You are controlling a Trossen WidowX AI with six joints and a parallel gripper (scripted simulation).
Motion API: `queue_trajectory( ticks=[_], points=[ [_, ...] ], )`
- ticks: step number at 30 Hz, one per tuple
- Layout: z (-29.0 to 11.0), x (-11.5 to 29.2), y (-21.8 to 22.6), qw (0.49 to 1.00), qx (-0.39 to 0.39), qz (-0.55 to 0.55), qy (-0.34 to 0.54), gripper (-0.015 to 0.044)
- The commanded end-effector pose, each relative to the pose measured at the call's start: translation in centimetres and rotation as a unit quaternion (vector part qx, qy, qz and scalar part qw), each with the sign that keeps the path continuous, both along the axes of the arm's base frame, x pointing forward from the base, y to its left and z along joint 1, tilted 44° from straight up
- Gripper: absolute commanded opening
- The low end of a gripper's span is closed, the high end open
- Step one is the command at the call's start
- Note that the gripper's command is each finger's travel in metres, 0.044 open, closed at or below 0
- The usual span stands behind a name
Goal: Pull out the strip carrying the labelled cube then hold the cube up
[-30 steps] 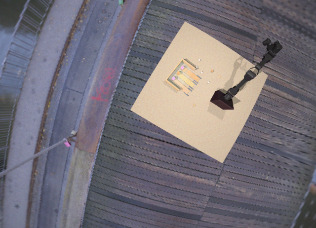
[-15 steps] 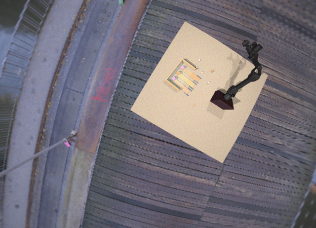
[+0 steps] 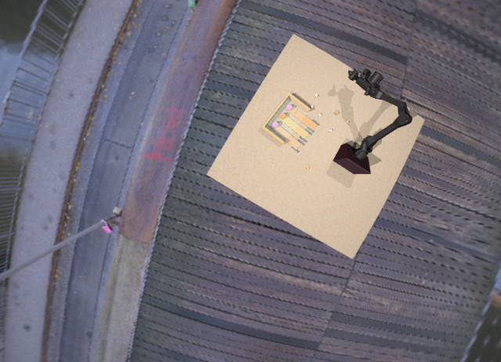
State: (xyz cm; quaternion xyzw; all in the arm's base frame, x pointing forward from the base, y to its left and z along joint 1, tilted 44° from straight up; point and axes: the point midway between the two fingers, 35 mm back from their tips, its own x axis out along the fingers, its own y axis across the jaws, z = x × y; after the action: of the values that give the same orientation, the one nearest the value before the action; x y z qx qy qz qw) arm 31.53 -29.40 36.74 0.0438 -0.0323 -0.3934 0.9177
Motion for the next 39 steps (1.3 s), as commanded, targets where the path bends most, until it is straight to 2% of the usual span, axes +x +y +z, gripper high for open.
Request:
queue_trajectory(
  ticks=[1, 8, 14, 20, 26, 29, 39],
  points=[
    [-4.7, 4.0, 4.0, 0.998, 0.009, 0.035, 0.055, 0.0400],
    [-12.4, 8.4, 12.8, 0.983, -0.002, 0.100, 0.155, 0.0400],
    [-18.8, 9.2, 21.4, 0.955, -0.041, 0.158, 0.246, 0.0400],
    [-24.7, 7.0, 29.9, 0.909, -0.115, 0.218, 0.335, 0.0400],
    [-29.6, 2.2, 36.6, 0.845, -0.221, 0.271, 0.405, 0.0400],
    [-31.1, -0.1, 38.5, 0.815, -0.269, 0.287, 0.425, 0.0400],
    [-31.2, -0.2, 38.6, 0.813, -0.273, 0.288, 0.426, 0.0400]
  ],
)
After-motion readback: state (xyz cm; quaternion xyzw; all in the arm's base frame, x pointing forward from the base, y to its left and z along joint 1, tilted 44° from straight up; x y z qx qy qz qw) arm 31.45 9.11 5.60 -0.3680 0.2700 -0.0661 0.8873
